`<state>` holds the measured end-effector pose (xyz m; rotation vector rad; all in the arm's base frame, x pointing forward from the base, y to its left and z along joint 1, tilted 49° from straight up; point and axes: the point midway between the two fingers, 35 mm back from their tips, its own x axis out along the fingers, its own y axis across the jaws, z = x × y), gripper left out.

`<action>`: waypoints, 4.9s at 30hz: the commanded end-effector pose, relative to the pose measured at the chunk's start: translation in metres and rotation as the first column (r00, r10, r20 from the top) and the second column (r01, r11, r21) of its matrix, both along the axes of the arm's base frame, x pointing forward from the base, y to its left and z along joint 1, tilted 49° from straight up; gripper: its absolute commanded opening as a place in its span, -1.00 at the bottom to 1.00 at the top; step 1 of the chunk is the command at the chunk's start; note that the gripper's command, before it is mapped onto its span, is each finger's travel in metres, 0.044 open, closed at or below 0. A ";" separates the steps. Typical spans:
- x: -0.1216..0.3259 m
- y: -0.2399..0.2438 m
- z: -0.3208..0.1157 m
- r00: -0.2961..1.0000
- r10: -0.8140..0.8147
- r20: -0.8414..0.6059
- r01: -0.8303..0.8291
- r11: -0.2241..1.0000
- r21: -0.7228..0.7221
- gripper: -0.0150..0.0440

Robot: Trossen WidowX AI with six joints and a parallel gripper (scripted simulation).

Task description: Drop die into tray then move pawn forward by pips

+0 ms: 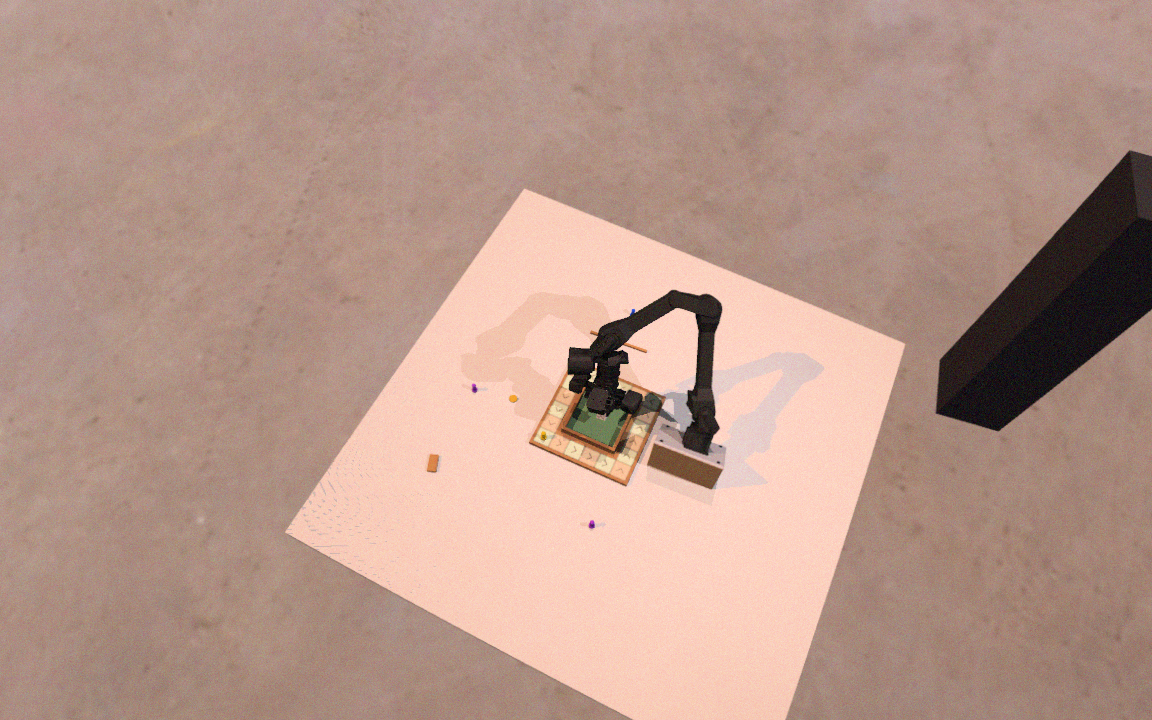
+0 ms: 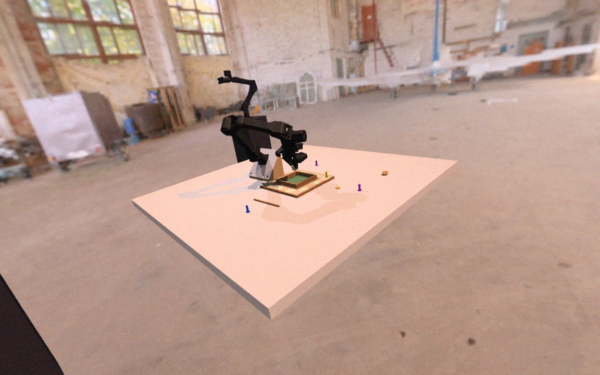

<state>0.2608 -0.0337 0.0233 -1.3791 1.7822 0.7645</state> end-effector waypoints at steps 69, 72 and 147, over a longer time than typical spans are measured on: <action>0.006 0.016 0.021 1.000 0.026 0.006 -0.025 0.990 -0.141 1.00; 0.011 0.017 0.019 0.998 0.067 0.013 -0.061 0.959 -0.278 1.00; 0.132 0.010 -0.116 0.271 -0.542 0.796 0.837 0.541 0.083 -0.26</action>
